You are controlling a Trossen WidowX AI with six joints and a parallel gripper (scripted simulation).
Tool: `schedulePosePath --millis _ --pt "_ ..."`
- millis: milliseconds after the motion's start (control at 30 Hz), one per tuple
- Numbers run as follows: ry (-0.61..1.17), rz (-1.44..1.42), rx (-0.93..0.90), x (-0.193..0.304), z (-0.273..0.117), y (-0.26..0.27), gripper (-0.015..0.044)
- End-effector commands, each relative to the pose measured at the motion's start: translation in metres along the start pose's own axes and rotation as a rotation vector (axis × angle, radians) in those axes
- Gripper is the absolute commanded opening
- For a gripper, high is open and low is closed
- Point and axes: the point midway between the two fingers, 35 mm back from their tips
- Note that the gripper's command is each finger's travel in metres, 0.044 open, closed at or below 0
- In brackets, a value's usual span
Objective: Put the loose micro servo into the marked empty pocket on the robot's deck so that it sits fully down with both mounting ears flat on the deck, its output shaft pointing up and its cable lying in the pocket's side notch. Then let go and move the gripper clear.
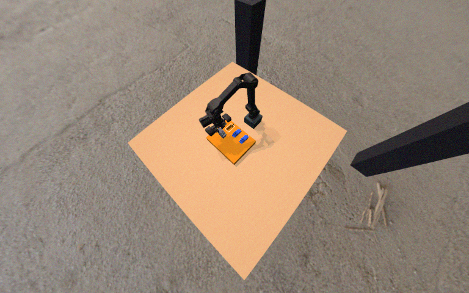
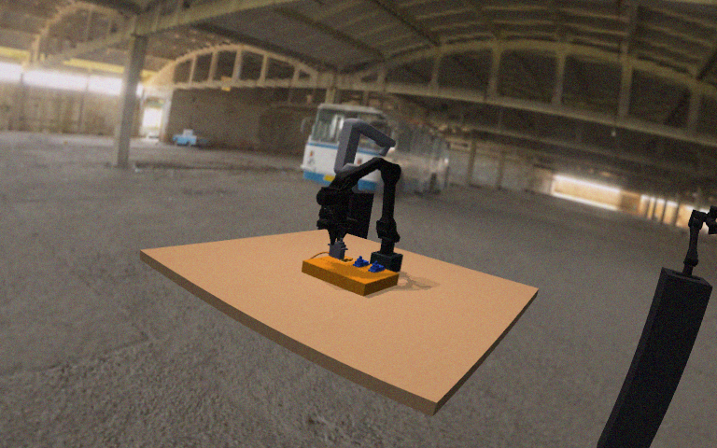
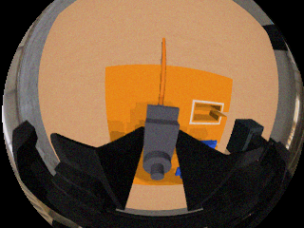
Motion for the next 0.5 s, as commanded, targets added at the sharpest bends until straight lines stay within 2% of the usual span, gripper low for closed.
schedulePosePath --millis 0,467 --pt "0.002 0.146 -0.005 0.0001 -0.0007 0.001 0.0" --pt "0.003 0.633 -0.004 0.0 -0.0006 0.0011 0.0"
Point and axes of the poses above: the point midway between the two fingers, 35 mm back from their tips, its own z axis out along the fingers, its own y axis across the jaws, x = y × z, and after that the axes turned 8 degrees about -z, right-handed
